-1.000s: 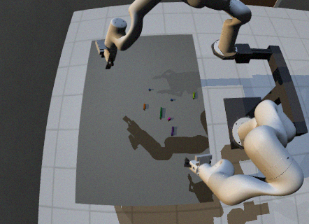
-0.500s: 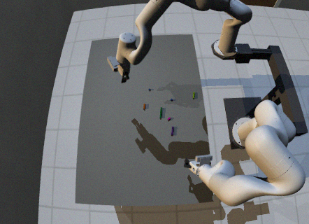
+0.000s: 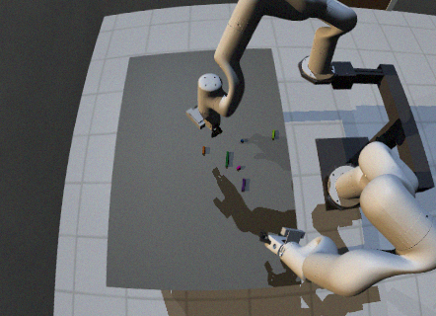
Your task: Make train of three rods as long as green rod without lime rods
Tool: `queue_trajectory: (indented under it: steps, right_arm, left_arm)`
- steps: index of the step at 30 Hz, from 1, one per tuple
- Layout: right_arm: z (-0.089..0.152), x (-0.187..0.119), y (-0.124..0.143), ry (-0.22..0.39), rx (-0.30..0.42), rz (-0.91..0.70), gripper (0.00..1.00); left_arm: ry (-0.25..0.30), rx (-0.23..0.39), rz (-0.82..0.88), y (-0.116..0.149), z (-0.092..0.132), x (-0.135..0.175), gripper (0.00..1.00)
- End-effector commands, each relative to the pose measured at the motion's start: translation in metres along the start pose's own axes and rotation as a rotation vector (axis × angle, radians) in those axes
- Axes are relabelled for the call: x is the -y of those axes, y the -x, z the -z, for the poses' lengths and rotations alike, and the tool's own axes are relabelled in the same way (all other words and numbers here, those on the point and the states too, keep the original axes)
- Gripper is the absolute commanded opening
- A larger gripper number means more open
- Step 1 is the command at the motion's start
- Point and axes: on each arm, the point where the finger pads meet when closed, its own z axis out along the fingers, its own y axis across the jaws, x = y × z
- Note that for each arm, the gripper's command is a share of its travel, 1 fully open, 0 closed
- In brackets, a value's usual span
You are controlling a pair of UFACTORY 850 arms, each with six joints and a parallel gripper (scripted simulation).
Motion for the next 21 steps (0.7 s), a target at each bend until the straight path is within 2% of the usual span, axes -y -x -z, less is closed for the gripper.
queue_trajectory:
  steps: [1,2,4,6,7,14,21]
  right_arm:
    - [-0.018,0.053,0.04,-0.015,0.049,0.046,1.0]
    - [-0.022,0.061,0.051,-0.021,0.081,0.073,1.0]
    - [-0.029,0.079,0.069,-0.024,0.1,0.089,1.0]
    - [-0.029,0.079,0.069,-0.024,0.1,0.089,1.0]
    - [-0.033,0.09,0.081,-0.026,0.108,0.096,1.0]
    - [-0.033,0.091,0.081,-0.026,0.109,0.097,1.0]
    - [-0.033,0.091,0.081,-0.026,0.109,0.097,1.0]
  left_arm:
    - [-0.05,0.023,-0.213,0.017,0.036,0.013,1.0]
    - [-0.055,0.028,-0.249,0.02,0.042,0.014,1.0]
    - [-0.066,0.039,-0.324,0.026,0.055,0.017,1.0]
    - [-0.066,0.039,-0.324,0.026,0.055,0.017,1.0]
    - [-0.072,0.048,-0.379,0.029,0.065,0.019,1.0]
    - [-0.086,0.097,-0.667,0.046,0.118,0.023,1.0]
    - [-0.073,0.142,-0.926,0.057,0.167,0.02,1.0]
